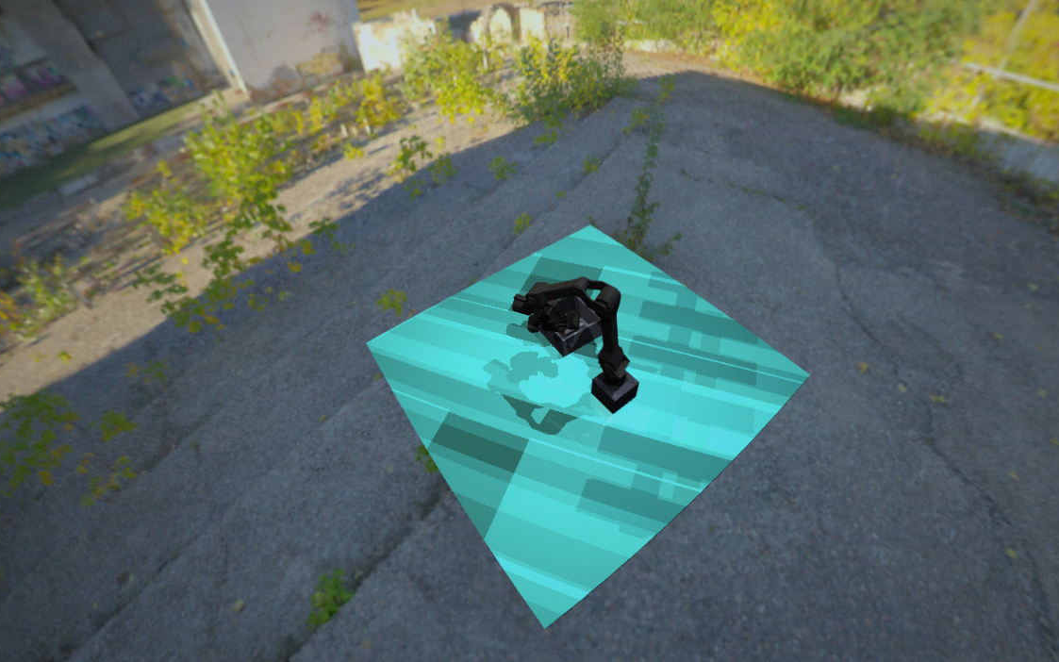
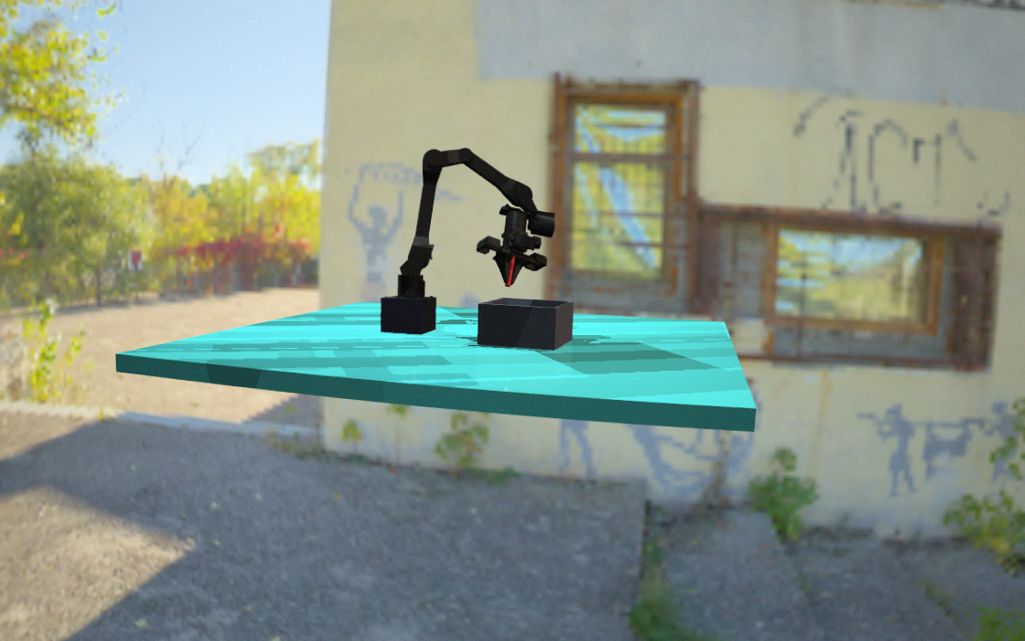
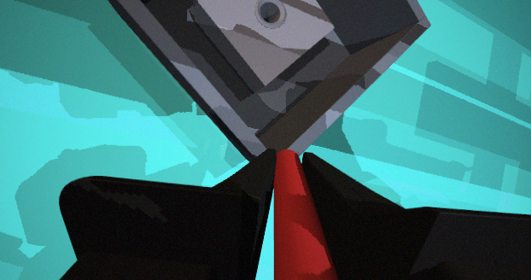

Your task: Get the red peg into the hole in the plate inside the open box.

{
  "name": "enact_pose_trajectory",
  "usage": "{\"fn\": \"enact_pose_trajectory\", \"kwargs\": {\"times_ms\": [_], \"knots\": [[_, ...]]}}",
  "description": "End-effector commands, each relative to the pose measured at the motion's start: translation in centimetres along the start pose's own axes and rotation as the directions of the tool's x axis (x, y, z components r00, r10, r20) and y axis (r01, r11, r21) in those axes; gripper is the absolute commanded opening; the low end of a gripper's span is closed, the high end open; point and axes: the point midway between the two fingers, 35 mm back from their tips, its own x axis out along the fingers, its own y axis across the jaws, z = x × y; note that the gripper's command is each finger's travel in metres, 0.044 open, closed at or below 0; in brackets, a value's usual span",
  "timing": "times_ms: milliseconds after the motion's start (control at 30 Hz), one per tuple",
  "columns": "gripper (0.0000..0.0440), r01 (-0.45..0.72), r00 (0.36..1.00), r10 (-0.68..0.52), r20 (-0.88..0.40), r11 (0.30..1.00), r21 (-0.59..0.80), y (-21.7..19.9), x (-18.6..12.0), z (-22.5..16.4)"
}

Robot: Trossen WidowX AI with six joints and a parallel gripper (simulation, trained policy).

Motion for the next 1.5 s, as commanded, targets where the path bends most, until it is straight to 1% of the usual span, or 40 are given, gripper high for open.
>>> {"fn": "enact_pose_trajectory", "kwargs": {"times_ms": [0,233,433,700,900,967,1133,1167,1300,1467], "knots": [[0.0000,-0.008,1.000,0.007,0.009,0.999,0.034,0.0,0.3,1.9],[0.0000,-0.018,1.000,0.018,0.004,0.997,0.076,-0.1,2.0,5.0],[0.0000,-0.038,0.999,0.039,-0.012,0.996,0.083,-0.1,3.8,7.3],[0.0000,-0.081,0.996,0.083,-0.038,0.995,0.056,0.2,6.3,9.5],[0.0003,-0.116,0.991,0.117,-0.068,0.993,0.010,0.8,8.3,10.0],[0.0031,-0.123,0.989,0.122,-0.087,0.992,-0.009,0.9,9.0,9.8],[0.0147,-0.136,0.983,0.129,-0.134,0.990,-0.042,1.0,10.5,9.3],[0.0155,-0.141,0.981,0.134,-0.139,0.989,-0.042,1.1,10.7,9.4],[0.0158,-0.160,0.980,0.148,-0.136,0.984,-0.080,1.4,10.9,10.5],[0.0284,-0.189,0.973,0.177,-0.150,0.980,-0.070,2.3,10.6,11.9]]}}
